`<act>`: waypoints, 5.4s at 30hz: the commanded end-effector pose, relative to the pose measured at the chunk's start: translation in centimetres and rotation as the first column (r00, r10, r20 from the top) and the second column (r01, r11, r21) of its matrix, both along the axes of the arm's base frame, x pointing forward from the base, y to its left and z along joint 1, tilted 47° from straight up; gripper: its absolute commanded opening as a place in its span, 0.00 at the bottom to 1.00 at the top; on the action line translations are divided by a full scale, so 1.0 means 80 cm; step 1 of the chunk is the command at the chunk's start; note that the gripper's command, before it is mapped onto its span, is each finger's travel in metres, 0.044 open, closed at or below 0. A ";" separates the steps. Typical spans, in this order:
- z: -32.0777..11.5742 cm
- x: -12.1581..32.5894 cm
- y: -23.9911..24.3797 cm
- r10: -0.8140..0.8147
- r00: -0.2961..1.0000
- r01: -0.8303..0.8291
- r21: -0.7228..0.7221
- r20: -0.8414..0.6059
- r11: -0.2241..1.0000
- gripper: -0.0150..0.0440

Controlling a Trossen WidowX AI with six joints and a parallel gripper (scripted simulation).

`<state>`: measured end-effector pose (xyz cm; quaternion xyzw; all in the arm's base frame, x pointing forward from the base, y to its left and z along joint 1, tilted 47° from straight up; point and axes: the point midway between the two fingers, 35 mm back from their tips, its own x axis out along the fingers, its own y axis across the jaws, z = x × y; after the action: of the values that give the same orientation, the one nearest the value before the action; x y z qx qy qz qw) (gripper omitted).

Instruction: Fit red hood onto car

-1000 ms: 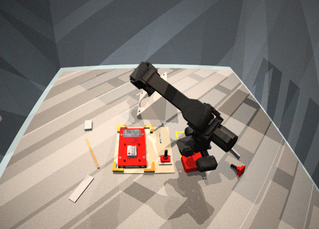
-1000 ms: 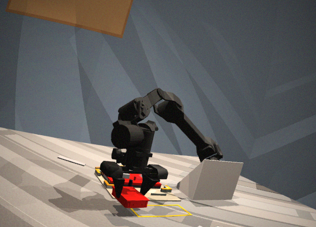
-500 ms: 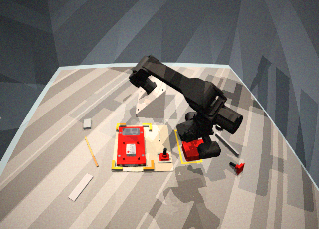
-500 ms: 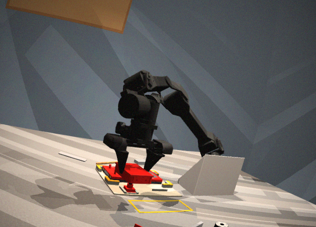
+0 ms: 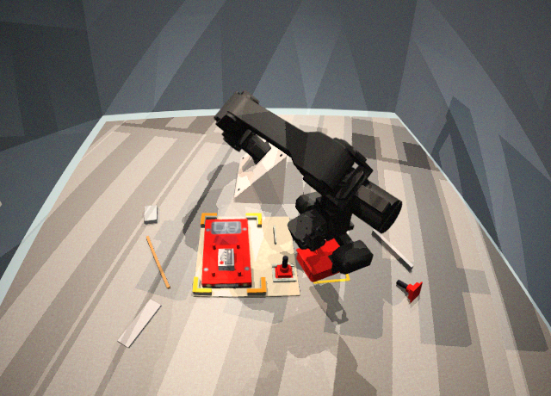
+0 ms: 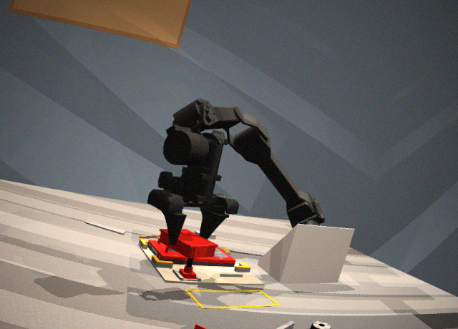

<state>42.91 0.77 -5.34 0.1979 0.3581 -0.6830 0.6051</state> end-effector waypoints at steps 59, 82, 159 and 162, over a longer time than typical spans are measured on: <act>0.164 -0.123 -0.166 0.755 0.312 -0.575 0.518 -0.577 0.634 0.25; 0.135 -0.133 -0.192 0.753 0.312 -0.575 0.517 -0.579 0.635 0.25; 0.119 -0.138 -0.209 0.754 0.315 -0.575 0.516 -0.576 0.635 0.48; 0.119 -0.138 -0.209 0.754 0.315 -0.575 0.516 -0.576 0.635 0.61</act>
<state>31.88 -15.95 4.15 -0.2064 0.6942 -0.3421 0.5987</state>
